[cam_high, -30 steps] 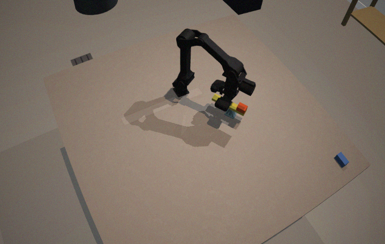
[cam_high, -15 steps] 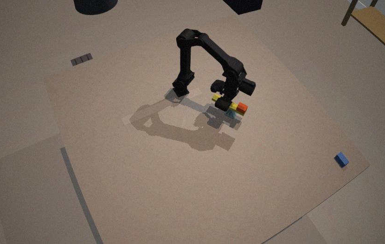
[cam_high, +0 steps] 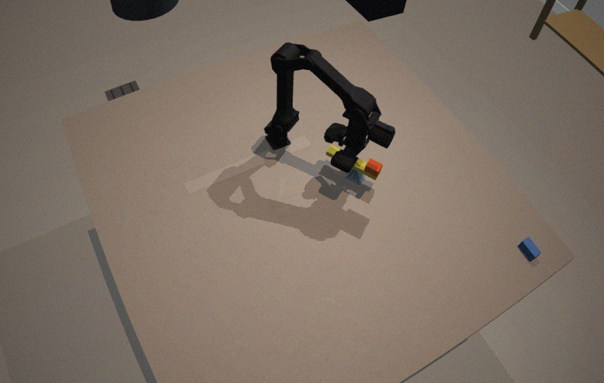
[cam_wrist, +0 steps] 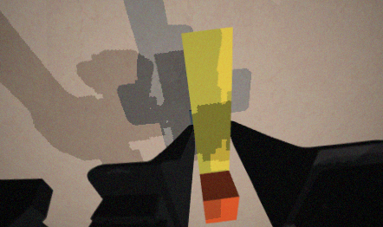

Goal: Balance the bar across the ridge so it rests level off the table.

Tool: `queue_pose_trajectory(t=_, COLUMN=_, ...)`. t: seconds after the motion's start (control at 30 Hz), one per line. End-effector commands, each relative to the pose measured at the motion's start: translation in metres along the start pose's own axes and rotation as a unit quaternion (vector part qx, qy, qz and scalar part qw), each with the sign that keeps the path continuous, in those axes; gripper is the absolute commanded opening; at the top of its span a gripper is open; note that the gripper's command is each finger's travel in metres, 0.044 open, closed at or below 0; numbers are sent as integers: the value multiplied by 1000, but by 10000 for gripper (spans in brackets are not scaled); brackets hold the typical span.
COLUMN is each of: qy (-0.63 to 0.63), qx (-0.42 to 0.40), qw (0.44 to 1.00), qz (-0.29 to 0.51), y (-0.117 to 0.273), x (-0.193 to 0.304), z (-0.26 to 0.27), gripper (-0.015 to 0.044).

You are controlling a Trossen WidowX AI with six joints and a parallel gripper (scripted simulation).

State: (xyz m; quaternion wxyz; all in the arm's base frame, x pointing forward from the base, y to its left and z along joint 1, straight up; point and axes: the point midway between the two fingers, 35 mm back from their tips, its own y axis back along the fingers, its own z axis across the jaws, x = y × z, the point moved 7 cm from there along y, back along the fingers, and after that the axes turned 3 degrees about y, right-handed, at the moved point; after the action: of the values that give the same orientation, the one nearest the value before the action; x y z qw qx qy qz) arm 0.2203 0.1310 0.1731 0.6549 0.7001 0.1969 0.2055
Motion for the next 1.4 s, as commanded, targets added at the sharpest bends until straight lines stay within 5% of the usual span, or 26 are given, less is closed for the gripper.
queue_pose_trajectory(t=0.0, qy=0, qx=0, qw=1000, qz=0, y=0, x=0, z=0, gripper=169)
queue_pose_trajectory(t=1.2, qy=0, qx=0, qw=1000, qz=0, y=0, x=0, z=0, gripper=185)
queue_pose_trajectory(t=1.37, qy=0, qx=0, qw=1000, qz=0, y=0, x=0, z=0, gripper=316)
